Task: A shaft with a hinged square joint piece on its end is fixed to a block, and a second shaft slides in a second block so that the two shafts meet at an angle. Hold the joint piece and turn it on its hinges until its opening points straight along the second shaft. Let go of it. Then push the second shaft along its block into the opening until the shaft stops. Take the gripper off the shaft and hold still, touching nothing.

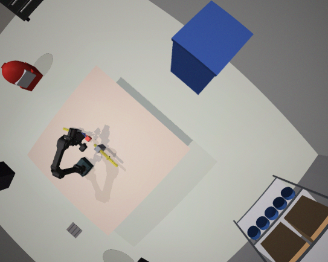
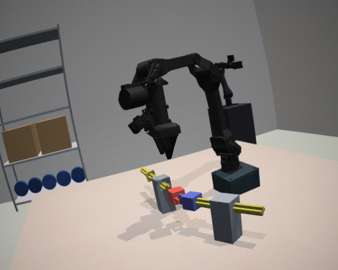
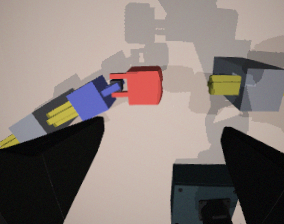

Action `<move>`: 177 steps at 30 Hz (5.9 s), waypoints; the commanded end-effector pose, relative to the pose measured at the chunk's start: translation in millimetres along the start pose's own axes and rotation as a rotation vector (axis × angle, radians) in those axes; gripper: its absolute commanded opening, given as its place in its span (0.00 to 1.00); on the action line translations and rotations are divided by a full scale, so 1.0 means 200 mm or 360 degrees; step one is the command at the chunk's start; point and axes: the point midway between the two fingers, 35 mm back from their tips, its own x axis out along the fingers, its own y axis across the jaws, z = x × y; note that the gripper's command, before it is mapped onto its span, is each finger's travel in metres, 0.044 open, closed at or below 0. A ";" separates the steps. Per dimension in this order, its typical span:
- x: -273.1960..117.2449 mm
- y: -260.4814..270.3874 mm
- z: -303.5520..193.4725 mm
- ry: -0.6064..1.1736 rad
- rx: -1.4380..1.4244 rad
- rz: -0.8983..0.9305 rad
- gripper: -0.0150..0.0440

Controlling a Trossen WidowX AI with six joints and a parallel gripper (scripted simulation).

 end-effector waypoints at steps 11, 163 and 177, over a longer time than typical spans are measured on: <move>0.15 -0.41 0.17 0.0005 0.0757 -0.0017 0.25; 0.13 -0.92 0.11 0.0068 0.1038 0.0371 1.00; 0.21 -0.64 0.08 0.0317 0.1724 0.0556 1.00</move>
